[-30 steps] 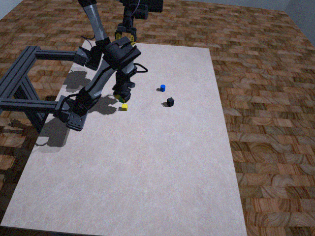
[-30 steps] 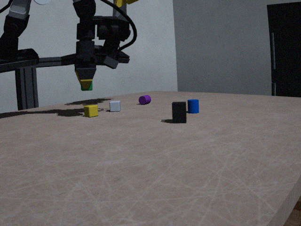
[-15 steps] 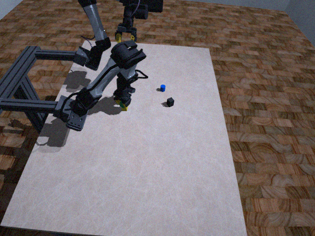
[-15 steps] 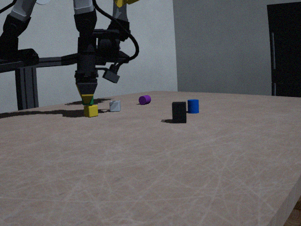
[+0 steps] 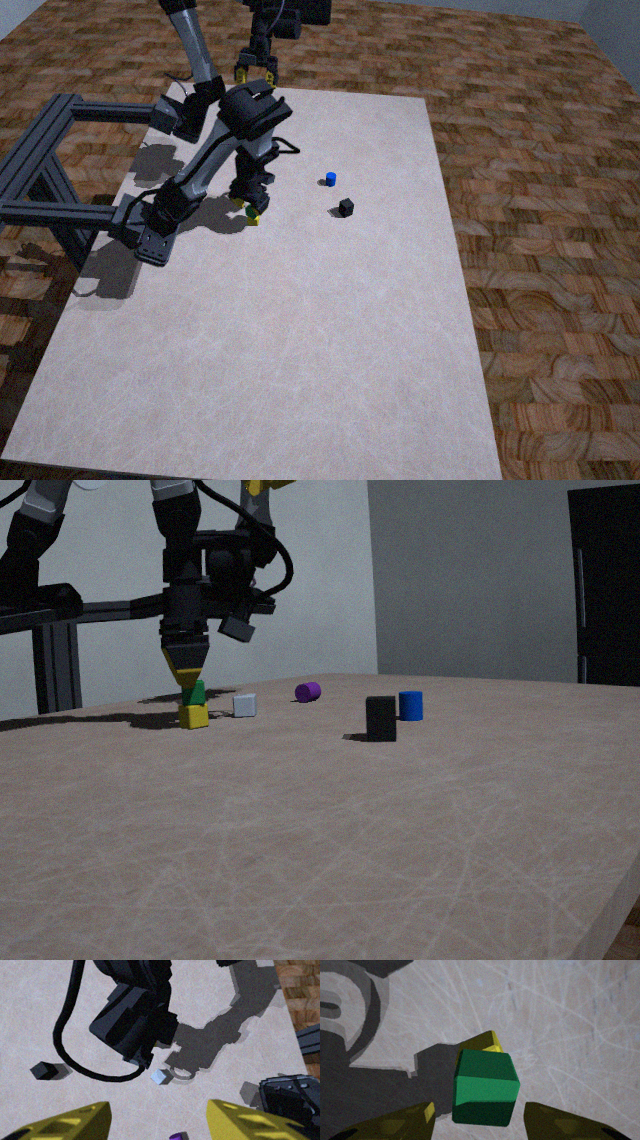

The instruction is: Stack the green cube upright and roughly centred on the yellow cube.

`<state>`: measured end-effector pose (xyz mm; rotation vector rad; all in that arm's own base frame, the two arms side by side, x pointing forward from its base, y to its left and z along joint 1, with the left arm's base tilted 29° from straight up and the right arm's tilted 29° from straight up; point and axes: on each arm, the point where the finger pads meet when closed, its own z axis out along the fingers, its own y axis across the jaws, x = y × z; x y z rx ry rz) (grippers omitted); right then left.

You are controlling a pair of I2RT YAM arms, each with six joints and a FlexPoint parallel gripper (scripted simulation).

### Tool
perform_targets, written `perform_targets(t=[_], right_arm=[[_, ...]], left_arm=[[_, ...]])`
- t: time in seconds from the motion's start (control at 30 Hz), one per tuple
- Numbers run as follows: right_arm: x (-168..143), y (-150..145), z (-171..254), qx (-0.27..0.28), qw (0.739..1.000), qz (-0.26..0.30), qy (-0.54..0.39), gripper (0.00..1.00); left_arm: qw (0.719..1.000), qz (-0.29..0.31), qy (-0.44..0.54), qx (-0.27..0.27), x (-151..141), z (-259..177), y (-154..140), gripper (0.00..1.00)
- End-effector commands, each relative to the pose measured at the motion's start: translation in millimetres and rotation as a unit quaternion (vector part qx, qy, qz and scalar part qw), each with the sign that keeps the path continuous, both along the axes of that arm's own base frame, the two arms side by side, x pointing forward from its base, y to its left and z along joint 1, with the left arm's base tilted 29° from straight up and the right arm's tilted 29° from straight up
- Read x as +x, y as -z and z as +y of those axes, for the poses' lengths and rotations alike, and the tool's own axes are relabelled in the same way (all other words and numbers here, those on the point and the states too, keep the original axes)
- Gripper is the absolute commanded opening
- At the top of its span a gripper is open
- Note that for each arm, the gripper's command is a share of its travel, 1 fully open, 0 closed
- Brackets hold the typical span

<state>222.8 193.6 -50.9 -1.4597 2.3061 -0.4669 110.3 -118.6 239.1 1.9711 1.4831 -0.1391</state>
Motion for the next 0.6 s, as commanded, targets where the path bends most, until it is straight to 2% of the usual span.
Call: perform_targets(t=[0.0,0.17,0.27,0.57], right_arm=[[-7.6,-34.9,13.2,0.017,1.0,-0.014,0.004,0.58],[-19.2,-59.1,16.2,0.018,1.0,-0.013,0.004,0.61],[-20.4,-61.2,16.7,0.021,1.0,-0.015,0.001,0.61],[-23.0,-69.5,20.8,0.098,0.993,-0.05,-0.048,0.61]], left_arm=[[0.999,-0.034,0.001,-0.013,2.1,-1.8,-16.7,0.61],[0.999,-0.034,0.001,-0.013,2.1,-1.8,-16.7,0.61],[0.999,-0.035,0.0,-0.013,2.5,-1.9,-16.9,0.61],[0.999,-0.035,0.0,-0.013,2.5,-1.9,-16.9,0.61]])
